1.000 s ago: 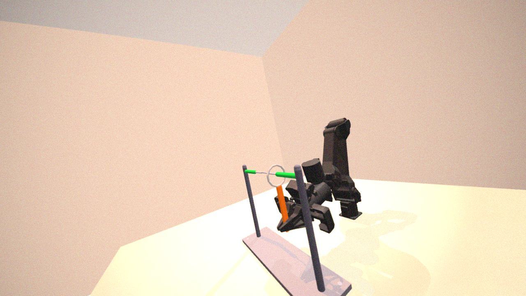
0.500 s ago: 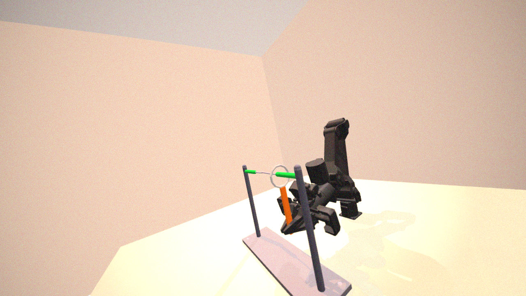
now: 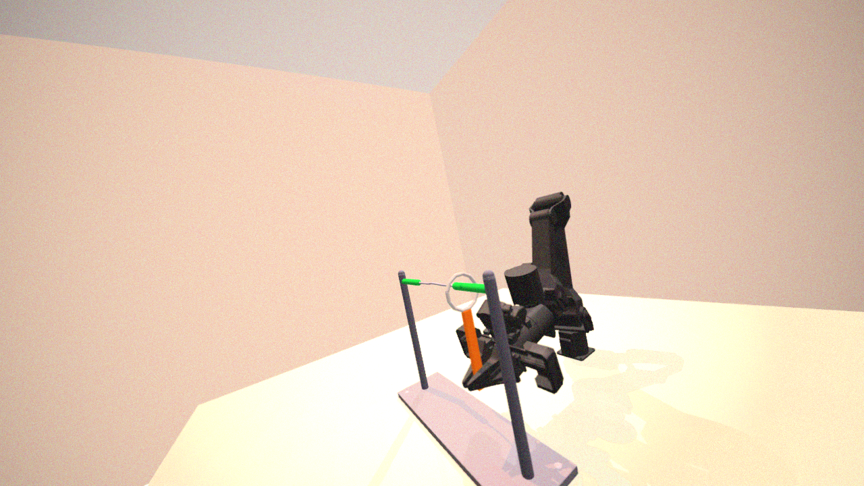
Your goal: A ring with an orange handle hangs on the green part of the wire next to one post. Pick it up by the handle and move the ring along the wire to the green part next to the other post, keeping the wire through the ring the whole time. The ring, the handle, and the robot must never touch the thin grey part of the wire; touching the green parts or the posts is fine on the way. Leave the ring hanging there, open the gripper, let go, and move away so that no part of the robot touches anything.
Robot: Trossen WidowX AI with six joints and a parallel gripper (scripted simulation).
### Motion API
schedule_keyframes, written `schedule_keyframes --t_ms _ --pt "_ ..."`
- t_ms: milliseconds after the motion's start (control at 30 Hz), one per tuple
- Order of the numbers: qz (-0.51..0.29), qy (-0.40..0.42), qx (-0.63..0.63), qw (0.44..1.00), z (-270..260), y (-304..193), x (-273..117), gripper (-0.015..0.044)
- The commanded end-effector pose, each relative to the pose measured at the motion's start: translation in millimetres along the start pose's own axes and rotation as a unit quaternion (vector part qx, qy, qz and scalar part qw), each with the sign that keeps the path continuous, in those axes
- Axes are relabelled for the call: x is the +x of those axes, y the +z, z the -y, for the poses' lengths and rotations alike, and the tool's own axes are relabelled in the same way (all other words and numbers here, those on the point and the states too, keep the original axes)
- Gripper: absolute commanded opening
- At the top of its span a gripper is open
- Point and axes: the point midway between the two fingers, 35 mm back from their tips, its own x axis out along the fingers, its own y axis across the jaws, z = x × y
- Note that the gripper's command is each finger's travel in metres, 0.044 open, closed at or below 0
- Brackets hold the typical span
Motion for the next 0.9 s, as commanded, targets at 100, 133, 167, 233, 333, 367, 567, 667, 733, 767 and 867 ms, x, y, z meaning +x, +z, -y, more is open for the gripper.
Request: schedule_keyframes --t_ms 100,133,167,233,333,367,567,667,733,767,867 --pt "-0.002 -0.002 0.002 1.000 0.5 -10.7 0.5 -0.0150" --pt "-0.002 -0.002 0.002 1.000 0.5 -10.7 0.5 -0.0150" --pt "-0.002 -0.002 0.002 1.000 0.5 -10.7 0.5 -0.0150" --pt "-0.002 -0.002 0.002 1.000 0.5 -10.7 0.5 -0.0150" --pt "-0.002 -0.002 0.002 1.000 0.5 -10.7 0.5 -0.0150" --pt "-0.002 -0.002 0.002 1.000 0.5 -10.7 0.5 -0.0150" --pt "-0.002 -0.002 0.002 1.000 0.5 -10.7 0.5 -0.0150" --pt "-0.002 -0.002 0.002 1.000 0.5 -10.7 0.5 -0.0150" --pt "-0.002 -0.002 0.002 1.000 0.5 -10.7 0.5 -0.0150" --pt "-0.002 -0.002 0.002 1.000 0.5 -10.7 0.5 -0.0150" --pt "-0.002 -0.002 0.002 1.000 0.5 -10.7 0.5 -0.0150"
